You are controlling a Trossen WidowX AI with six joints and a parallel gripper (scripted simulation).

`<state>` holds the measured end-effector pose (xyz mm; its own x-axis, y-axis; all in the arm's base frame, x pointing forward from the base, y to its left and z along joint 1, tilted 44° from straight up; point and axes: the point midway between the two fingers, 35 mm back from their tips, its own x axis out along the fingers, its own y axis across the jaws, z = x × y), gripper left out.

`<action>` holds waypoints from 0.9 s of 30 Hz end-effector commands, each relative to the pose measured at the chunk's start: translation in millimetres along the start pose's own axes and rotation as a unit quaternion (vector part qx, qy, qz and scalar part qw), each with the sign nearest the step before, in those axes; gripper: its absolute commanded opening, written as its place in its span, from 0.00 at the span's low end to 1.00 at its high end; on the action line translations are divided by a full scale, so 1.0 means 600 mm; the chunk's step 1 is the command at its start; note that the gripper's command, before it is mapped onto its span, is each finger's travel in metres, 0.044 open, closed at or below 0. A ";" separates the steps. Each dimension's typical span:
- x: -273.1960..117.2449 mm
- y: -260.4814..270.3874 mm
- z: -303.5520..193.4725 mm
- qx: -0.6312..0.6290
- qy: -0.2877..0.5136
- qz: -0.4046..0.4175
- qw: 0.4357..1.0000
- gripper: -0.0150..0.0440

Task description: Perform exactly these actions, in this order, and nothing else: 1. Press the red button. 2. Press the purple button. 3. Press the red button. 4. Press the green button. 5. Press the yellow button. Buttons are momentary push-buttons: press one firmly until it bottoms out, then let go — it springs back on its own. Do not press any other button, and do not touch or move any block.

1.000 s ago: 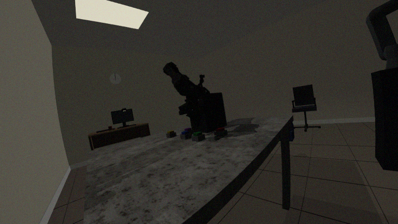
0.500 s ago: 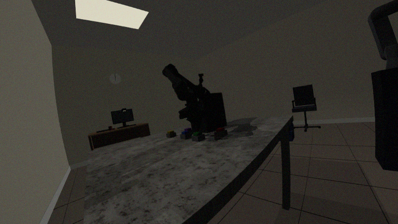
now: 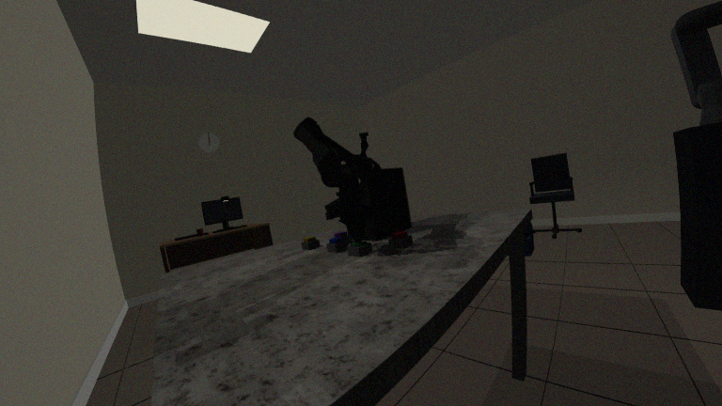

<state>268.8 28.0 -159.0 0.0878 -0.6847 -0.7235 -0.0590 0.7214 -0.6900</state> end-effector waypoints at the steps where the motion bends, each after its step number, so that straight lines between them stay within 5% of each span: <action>1: 0.002 -0.002 -0.001 -0.001 0.001 -0.002 1.000 0.29; 9: 0.002 -0.002 -0.001 -0.001 0.001 -0.002 1.000 0.29; 17: -0.061 0.000 0.000 -0.001 0.001 0.000 1.000 0.29; 21: -0.153 0.001 0.001 -0.001 0.001 0.001 1.000 0.29; 27: -0.161 -0.016 0.008 -0.002 0.002 0.004 1.000 0.29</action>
<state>265.4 94.4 -90.3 0.1058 -0.6755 -0.7297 -0.0622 0.7279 -0.6828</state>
